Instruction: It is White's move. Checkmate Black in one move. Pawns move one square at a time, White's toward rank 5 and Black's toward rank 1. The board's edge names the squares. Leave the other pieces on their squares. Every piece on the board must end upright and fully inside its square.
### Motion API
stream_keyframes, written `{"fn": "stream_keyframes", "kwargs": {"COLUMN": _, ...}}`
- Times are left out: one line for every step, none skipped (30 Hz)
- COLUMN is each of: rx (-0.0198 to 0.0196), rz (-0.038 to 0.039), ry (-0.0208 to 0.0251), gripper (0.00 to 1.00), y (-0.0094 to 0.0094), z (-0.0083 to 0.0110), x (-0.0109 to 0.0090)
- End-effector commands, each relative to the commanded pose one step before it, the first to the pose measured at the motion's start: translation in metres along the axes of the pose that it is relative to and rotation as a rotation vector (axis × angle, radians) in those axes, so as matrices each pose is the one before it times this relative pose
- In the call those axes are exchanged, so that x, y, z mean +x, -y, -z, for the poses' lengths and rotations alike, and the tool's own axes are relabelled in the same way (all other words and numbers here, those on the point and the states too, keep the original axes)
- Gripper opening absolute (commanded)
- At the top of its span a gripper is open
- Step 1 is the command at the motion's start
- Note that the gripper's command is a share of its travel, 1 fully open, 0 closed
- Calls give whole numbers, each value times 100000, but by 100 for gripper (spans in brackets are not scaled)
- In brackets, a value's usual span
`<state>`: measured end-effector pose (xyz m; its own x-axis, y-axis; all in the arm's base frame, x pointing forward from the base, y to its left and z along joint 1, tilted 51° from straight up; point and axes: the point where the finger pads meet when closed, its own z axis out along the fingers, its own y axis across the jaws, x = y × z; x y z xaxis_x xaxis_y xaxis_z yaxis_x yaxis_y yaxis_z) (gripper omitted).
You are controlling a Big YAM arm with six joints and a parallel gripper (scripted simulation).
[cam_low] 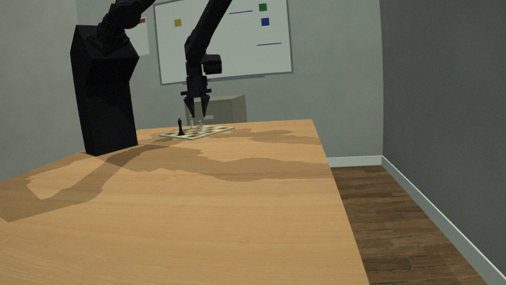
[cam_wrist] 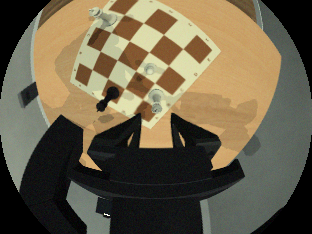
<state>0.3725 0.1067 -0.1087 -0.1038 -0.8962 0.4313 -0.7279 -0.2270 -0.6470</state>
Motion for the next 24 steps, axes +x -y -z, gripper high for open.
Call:
{"fn": "stream_keyframes", "kwargs": {"rx": -45, "rz": 1151, "ry": 305, "gripper": 40, "y": -59, "z": -351, "x": -385}}
{"fn": "stream_keyframes", "kwargs": {"rx": 0, "rz": 0, "ry": 0, "gripper": 40, "y": 0, "z": 0, "x": 0}}
{"fn": "stream_keyframes", "kwargs": {"rx": -3, "rz": 0, "ry": -5, "gripper": 40, "y": 1, "z": -2, "x": 3}}
{"fn": "stream_keyframes", "kwargs": {"rx": -17, "rz": -1, "ry": -28, "gripper": 40, "y": 3, "z": -12, "x": 20}}
{"fn": "stream_keyframes", "kwargs": {"rx": -40, "rz": -43, "ry": -65, "gripper": 40, "y": 8, "z": -28, "x": 47}}
{"fn": "stream_keyframes", "kwargs": {"rx": -63, "rz": -168, "ry": -117, "gripper": 40, "y": 13, "z": -46, "x": 80}}
{"fn": "stream_keyframes", "kwargs": {"rx": -84, "rz": -231, "ry": -168, "gripper": 40, "y": 18, "z": -63, "x": 111}}
{"fn": "stream_keyframes", "kwargs": {"rx": -101, "rz": -282, "ry": -208, "gripper": 40, "y": 22, "z": -77, "x": 136}}
{"fn": "stream_keyframes", "kwargs": {"rx": 145, "rz": -444, "ry": -104, "gripper": 40, "y": 150, "z": -18, "x": 120}}
{"fn": "stream_keyframes", "kwargs": {"rx": 207, "rz": -196, "ry": 61, "gripper": 40, "y": 153, "z": 55, "x": 37}}
{"fn": "stream_keyframes", "kwargs": {"rx": 368, "rz": 30, "ry": 315, "gripper": 40, "y": 154, "z": 133, "x": -88}}
{"fn": "stream_keyframes", "kwargs": {"rx": 447, "rz": 88, "ry": 417, "gripper": 40, "y": 152, "z": 156, "x": -141}}
{"fn": "stream_keyframes", "kwargs": {"rx": 325, "rz": -82, "ry": 233, "gripper": 40, "y": 131, "z": 88, "x": -57}}
{"fn": "stream_keyframes", "kwargs": {"rx": 0, "rz": 0, "ry": 0, "gripper": 40, "y": 0, "z": 0, "x": 0}}
{"fn": "stream_keyframes", "kwargs": {"rx": 0, "rz": 0, "ry": 0, "gripper": 40, "y": 0, "z": 0, "x": 0}}
{"fn": "stream_keyframes", "kwargs": {"rx": 70, "rz": -200, "ry": -140, "gripper": 40, "y": 54, "z": 6, "x": 101}}
{"fn": "stream_keyframes", "kwargs": {"rx": -41, "rz": -97, "ry": -69, "gripper": 40, "y": 16, "z": -5, "x": 68}}
{"fn": "stream_keyframes", "kwargs": {"rx": -60, "rz": 1, "ry": -42, "gripper": 40, "y": -5, "z": -2, "x": 33}}
{"fn": "stream_keyframes", "kwargs": {"rx": -54, "rz": 44, "ry": -20, "gripper": 40, "y": -13, "z": 0, "x": 9}}
{"fn": "stream_keyframes", "kwargs": {"rx": -9, "rz": -34, "ry": -3, "gripper": 40, "y": -2, "z": 0, "x": 1}}
{"fn": "stream_keyframes", "kwargs": {"rx": 0, "rz": -74, "ry": 0, "gripper": 40, "y": 0, "z": 0, "x": 0}}
{"fn": "stream_keyframes", "kwargs": {"rx": 0, "rz": -15, "ry": 0, "gripper": 40, "y": 0, "z": 0, "x": 0}}
{"fn": "stream_keyframes", "kwargs": {"rx": 0, "rz": 0, "ry": 0, "gripper": 40, "y": 0, "z": 0, "x": 0}}
{"fn": "stream_keyframes", "kwargs": {"rx": 0, "rz": 0, "ry": 0, "gripper": 40, "y": 0, "z": 0, "x": 0}}
